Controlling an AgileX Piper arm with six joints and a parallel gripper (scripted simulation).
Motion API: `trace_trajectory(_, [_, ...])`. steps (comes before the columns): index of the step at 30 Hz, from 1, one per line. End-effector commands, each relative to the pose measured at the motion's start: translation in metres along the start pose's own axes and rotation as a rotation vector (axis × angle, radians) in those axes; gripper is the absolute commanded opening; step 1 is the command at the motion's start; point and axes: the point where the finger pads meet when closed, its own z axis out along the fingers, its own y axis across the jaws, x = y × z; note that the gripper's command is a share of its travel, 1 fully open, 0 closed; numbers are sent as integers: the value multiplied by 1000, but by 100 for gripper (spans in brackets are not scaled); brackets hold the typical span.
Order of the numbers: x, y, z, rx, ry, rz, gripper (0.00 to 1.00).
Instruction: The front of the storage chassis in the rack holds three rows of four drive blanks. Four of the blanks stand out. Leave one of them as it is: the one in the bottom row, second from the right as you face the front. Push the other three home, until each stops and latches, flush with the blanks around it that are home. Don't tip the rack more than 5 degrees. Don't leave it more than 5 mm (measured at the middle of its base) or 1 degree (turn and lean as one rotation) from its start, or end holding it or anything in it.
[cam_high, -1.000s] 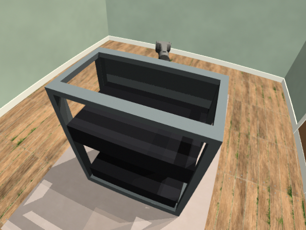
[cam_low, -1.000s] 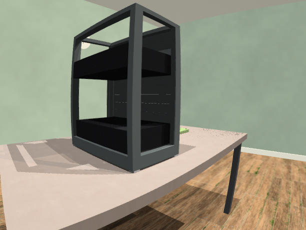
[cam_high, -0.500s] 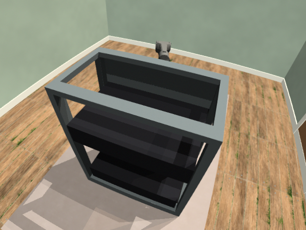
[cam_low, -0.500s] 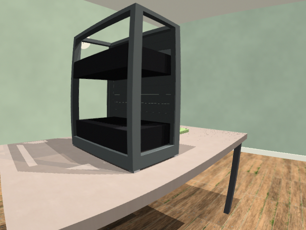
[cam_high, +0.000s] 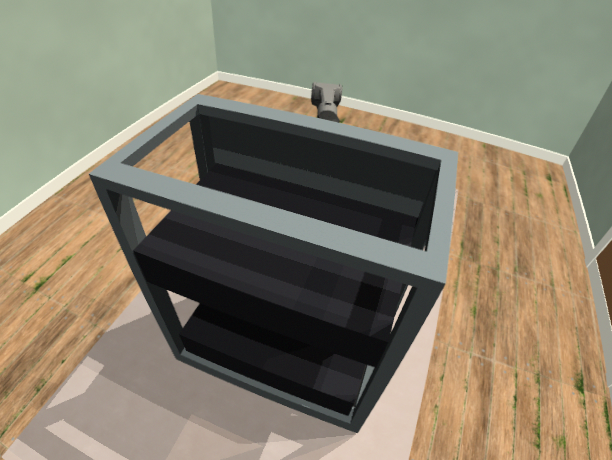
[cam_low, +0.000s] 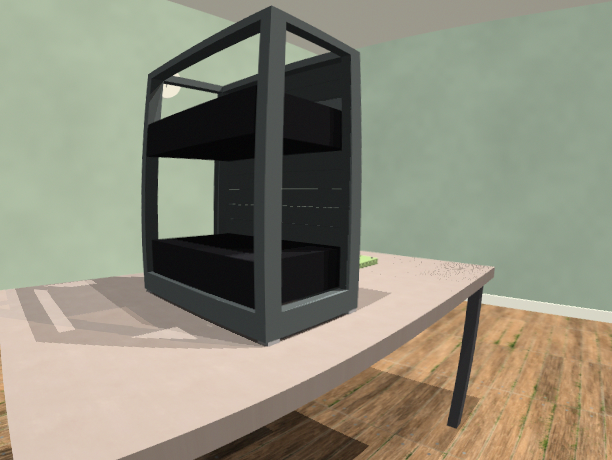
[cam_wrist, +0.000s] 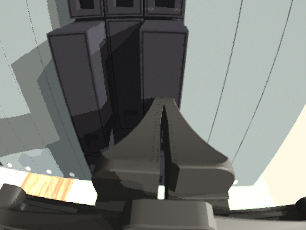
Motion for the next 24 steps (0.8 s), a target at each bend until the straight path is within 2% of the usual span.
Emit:
trace_trajectory(1, [0,-1,1,1,0,0,0])
trace_trajectory(24, [-1,2,17,1,0,0,0])
